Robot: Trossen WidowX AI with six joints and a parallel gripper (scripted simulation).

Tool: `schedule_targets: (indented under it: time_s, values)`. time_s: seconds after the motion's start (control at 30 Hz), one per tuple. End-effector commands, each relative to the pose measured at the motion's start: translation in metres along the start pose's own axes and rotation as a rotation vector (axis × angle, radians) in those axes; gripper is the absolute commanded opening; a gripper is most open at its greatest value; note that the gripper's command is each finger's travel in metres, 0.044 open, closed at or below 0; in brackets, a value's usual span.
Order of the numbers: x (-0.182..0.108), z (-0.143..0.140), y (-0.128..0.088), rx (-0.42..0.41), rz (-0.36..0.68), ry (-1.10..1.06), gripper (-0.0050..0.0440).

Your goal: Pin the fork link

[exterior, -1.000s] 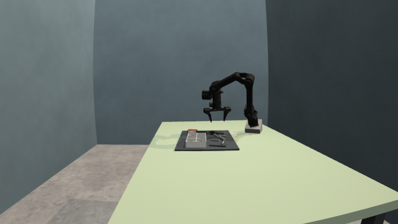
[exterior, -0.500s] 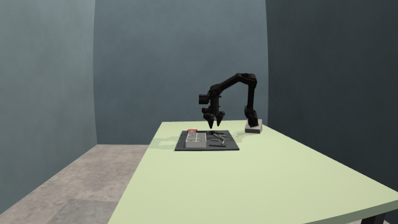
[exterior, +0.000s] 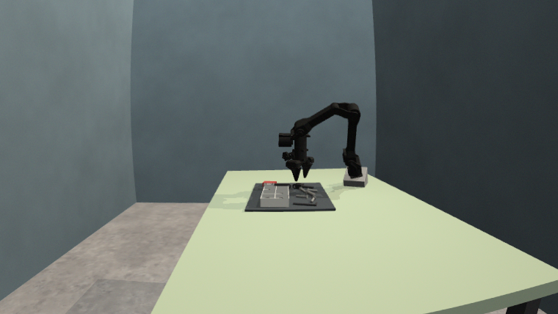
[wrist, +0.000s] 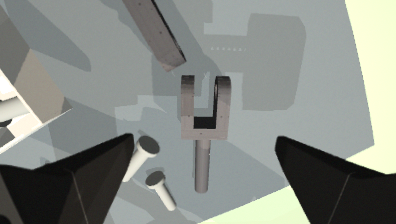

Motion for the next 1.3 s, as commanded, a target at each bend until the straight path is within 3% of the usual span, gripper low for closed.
schedule_targets:
  time_s: [0.0, 0.9, 0.93, 1.27]
  values:
    - [-0.0013, 0.0029, -0.0046, 0.013, -0.018, -0.019, 0.044]
    - [-0.0013, 0.0029, -0.0046, 0.013, -0.018, -0.019, 0.044]
    - [-0.0013, 0.0029, -0.0046, 0.013, -0.018, -0.019, 0.025]
    - [-0.0012, 0.0028, -0.0046, 0.013, -0.018, -0.018, 0.025]
Point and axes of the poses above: the point midway between the two fingers, 35 mm back from their tips, its own y axis out along the fingers, its own z axis across the jaws, x = y × z, the point moved 5 cm from there along -y, back along the fingers, and after that the axes turned 1 degree about -y, right-handed, at the moved point
